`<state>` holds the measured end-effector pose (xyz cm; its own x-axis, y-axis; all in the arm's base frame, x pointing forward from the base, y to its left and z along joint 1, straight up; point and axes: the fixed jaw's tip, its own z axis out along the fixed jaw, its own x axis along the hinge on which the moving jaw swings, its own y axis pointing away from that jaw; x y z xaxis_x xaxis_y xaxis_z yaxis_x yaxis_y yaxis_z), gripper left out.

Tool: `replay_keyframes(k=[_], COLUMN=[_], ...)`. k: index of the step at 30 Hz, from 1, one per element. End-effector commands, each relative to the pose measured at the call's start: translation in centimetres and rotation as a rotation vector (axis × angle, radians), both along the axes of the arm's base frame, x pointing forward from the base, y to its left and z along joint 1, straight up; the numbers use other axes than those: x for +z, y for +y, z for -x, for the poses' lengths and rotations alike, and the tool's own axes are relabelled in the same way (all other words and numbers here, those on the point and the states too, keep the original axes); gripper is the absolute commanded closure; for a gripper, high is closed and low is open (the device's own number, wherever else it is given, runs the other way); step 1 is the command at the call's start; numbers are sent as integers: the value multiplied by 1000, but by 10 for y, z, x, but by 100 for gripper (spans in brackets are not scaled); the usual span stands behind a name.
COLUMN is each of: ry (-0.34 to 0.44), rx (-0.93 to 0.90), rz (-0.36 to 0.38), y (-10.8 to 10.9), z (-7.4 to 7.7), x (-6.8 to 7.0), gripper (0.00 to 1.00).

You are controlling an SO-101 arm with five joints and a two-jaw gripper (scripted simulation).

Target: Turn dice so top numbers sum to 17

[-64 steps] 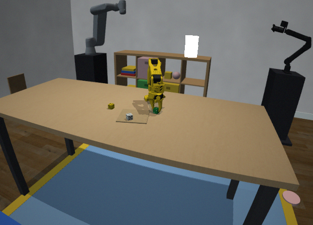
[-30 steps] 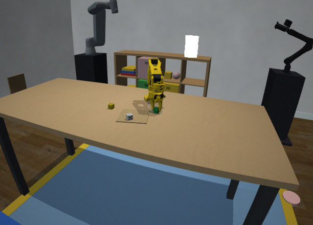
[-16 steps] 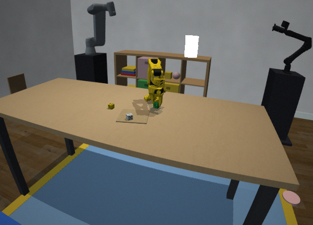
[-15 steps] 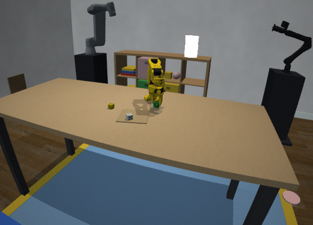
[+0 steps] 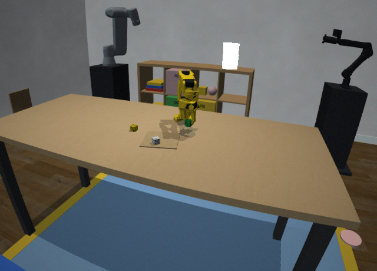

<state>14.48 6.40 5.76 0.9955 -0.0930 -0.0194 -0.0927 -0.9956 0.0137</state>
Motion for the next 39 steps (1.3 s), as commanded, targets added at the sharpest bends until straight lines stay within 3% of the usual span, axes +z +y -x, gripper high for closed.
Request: replay_keyframes(k=[1, 12, 27, 39], ry=[-56, -58, -58, -56], rx=[-13, -154, -583, -730], rz=[-30, -34, -48, -53], y=[4, 11, 32, 40], z=[-6, -5, 0, 2], x=[9, 9, 8, 7], gripper=[100, 100, 100, 100])
